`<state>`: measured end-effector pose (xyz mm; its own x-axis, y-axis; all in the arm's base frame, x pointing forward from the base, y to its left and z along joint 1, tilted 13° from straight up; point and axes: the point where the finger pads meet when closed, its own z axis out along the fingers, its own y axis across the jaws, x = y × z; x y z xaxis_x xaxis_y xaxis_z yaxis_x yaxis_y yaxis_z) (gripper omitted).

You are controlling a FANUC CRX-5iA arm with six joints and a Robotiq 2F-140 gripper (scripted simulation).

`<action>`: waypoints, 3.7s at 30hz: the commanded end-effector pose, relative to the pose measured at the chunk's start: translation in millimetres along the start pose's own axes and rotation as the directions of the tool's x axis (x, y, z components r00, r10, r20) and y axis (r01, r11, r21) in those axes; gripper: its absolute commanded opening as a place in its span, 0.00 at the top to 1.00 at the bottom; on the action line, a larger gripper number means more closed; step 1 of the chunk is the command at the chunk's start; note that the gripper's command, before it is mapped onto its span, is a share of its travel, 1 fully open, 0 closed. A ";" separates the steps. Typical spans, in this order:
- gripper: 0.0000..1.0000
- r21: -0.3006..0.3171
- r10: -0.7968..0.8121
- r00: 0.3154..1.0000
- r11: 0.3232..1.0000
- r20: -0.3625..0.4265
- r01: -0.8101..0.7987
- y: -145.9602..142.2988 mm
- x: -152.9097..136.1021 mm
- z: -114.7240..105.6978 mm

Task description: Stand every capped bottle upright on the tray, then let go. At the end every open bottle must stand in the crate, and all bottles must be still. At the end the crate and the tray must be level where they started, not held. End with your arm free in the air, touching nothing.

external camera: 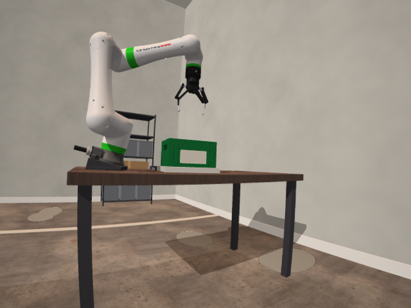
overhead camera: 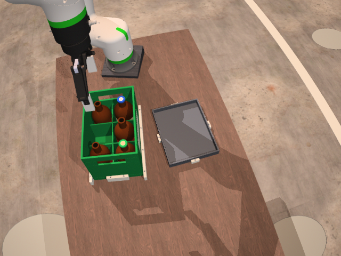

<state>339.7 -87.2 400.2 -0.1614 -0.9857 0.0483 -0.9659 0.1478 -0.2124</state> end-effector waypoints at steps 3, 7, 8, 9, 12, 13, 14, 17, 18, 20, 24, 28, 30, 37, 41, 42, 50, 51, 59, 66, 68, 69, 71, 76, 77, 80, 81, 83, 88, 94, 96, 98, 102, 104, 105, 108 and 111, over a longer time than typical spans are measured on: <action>0.00 0.001 0.000 1.000 1.000 0.000 0.000 -0.3 0.2 19.9; 0.00 0.001 0.000 1.000 1.000 0.000 0.000 -0.3 0.2 33.2; 0.00 0.001 0.000 1.000 1.000 0.000 0.000 -0.3 0.2 33.2; 0.00 0.001 0.000 1.000 1.000 0.000 0.000 -0.3 0.2 33.2; 0.00 0.001 0.000 1.000 1.000 0.000 0.000 -0.1 0.2 38.9; 0.00 0.001 0.000 1.000 1.000 0.000 0.000 -0.1 0.3 42.3; 0.00 0.001 0.000 1.000 1.000 0.000 0.000 -0.2 0.3 45.6; 0.00 0.001 0.000 1.000 1.000 0.000 0.000 -0.2 0.3 55.6; 0.00 0.001 0.000 1.000 1.000 0.000 0.000 -0.2 0.3 58.9; 0.00 0.001 0.000 1.000 1.000 0.000 0.000 -0.3 0.3 65.6; 0.00 0.001 0.000 1.000 1.000 0.000 0.000 -0.4 0.4 78.9; 0.00 0.001 0.000 1.000 1.000 0.000 0.000 -0.1 0.4 80.7; 0.00 0.001 0.000 1.000 1.000 0.000 0.000 -0.1 0.4 86.6; 0.00 0.001 0.000 1.000 1.000 0.000 0.000 -0.3 0.4 107.5; 0.00 0.001 0.000 1.000 1.000 0.000 0.000 -0.4 0.5 119.4; 0.00 0.001 0.000 1.000 1.000 0.000 0.000 -0.4 0.5 119.4; 0.00 0.001 0.000 1.000 1.000 0.000 0.000 -0.4 0.5 121.1; 0.00 0.001 0.000 1.000 1.000 0.000 0.000 -0.4 0.5 121.1; 0.00 0.001 0.000 1.000 1.000 0.000 0.000 -0.4 0.5 121.1; 0.00 0.001 0.000 1.000 1.000 0.000 0.000 -0.3 0.5 120.3; 0.00 0.001 0.000 1.000 1.000 0.000 0.000 -0.3 0.5 120.3; 0.00 0.001 0.000 1.000 1.000 0.000 0.000 -0.3 0.5 120.3; 0.00 0.001 0.000 1.000 1.000 0.000 0.000 -0.3 0.5 120.3; 0.00 0.001 0.000 1.000 1.000 0.000 0.000 -0.3 0.5 120.3; 0.00 0.001 0.000 1.000 1.000 0.000 0.000 -0.3 0.5 120.3; 0.00 0.001 0.000 1.000 1.000 0.000 0.000 -0.3 0.5 120.3; 0.00 0.001 0.000 1.000 1.000 0.000 0.000 -0.3 0.5 120.3; 0.00 0.001 0.000 1.000 1.000 0.000 0.000 -0.3 0.5 120.3; 0.00 0.001 0.000 1.000 1.000 0.000 0.000 -0.3 0.5 120.3; 0.00 0.001 0.000 1.000 1.000 0.000 0.000 -0.3 0.5 120.3; 0.00 0.001 0.000 1.000 1.000 0.000 0.000 -0.3 0.5 120.3; 0.00 0.001 0.000 1.000 1.000 0.000 0.000 -0.3 0.5 120.3; 0.00 0.001 0.000 1.000 1.000 0.000 0.000 -0.3 0.5 120.3; 0.00 0.001 0.000 1.000 1.000 0.000 0.000 -0.3 0.5 120.3; 0.00 0.001 0.000 1.000 1.000 0.000 0.000 -0.3 0.5 120.3; 0.00 0.001 0.000 1.000 1.000 0.000 0.000 -0.3 0.5 120.3; 0.00 0.001 0.000 1.000 1.000 0.000 0.000 -0.3 0.5 120.3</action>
<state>364.2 -97.4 282.7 -0.1615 -0.9857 0.0483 -0.9657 0.1478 -0.2135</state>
